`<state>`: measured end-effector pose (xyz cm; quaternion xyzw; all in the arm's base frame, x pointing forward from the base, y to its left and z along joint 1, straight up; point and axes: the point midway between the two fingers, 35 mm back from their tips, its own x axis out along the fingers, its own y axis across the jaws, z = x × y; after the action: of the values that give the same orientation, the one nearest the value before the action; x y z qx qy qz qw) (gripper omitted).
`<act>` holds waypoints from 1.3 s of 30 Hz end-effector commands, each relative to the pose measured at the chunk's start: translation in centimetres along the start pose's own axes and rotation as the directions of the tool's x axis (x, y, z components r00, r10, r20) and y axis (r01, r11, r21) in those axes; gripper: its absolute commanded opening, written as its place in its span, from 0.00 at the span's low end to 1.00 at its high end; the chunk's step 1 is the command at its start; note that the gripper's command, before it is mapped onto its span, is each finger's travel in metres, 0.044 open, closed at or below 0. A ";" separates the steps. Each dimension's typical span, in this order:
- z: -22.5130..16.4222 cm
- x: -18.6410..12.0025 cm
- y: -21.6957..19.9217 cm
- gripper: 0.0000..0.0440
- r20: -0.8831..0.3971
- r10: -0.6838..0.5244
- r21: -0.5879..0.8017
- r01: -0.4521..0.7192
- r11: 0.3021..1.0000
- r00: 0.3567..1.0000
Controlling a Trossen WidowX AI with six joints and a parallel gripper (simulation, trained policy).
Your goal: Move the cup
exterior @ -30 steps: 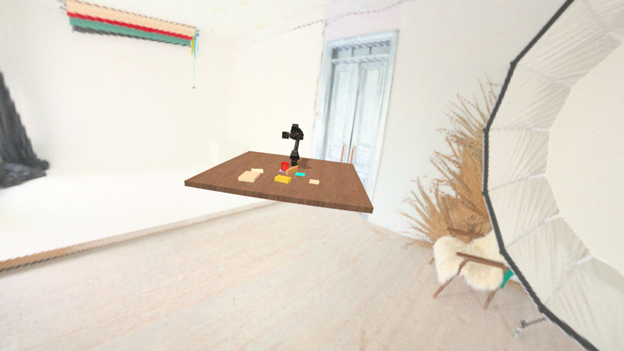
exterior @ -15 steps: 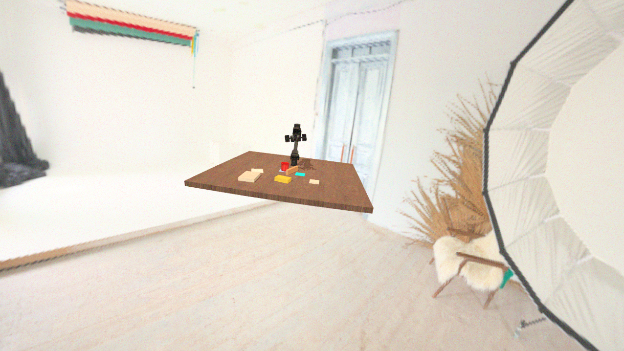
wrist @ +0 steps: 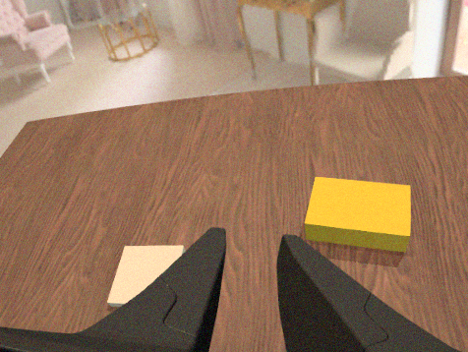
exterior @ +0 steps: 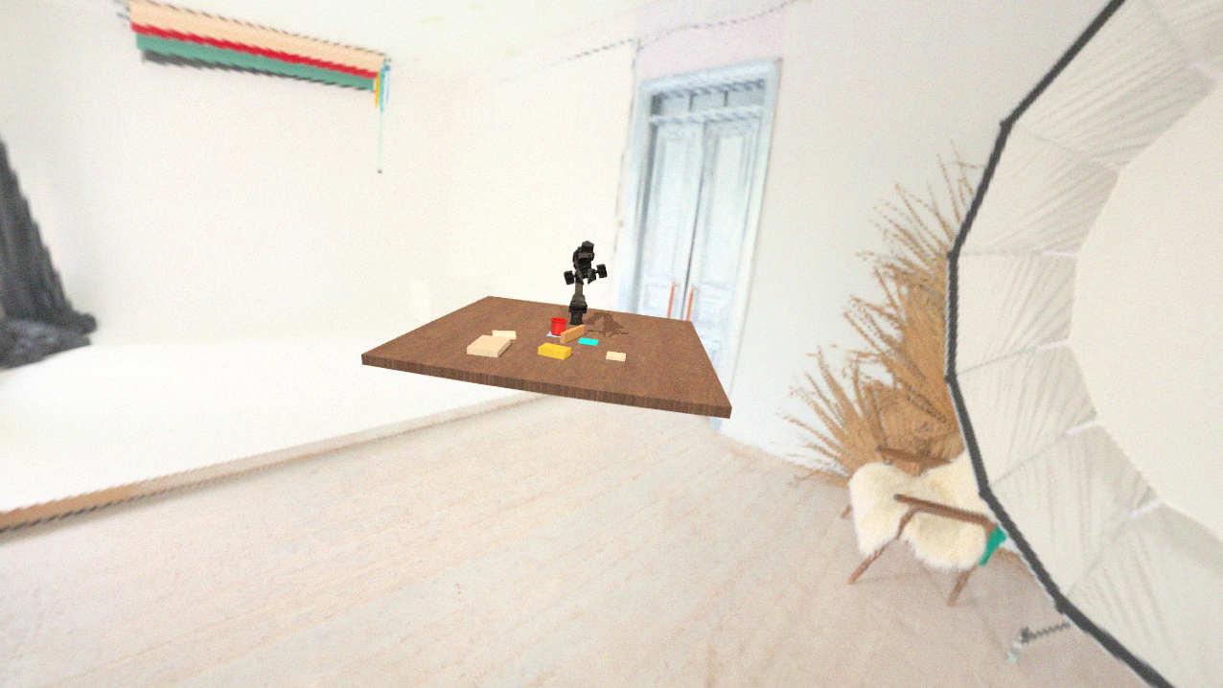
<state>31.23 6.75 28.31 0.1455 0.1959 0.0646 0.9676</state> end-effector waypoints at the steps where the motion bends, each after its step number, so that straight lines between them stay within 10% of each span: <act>1: -0.7 0.2 0.3 0.18 -0.059 -0.011 0.027 0.013 1.000 0.998; 39: -6.9 0.6 -0.4 0.25 -0.596 -0.213 -0.038 0.238 0.970 0.774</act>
<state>29.28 8.48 22.31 0.1240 0.4892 -0.0061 0.8633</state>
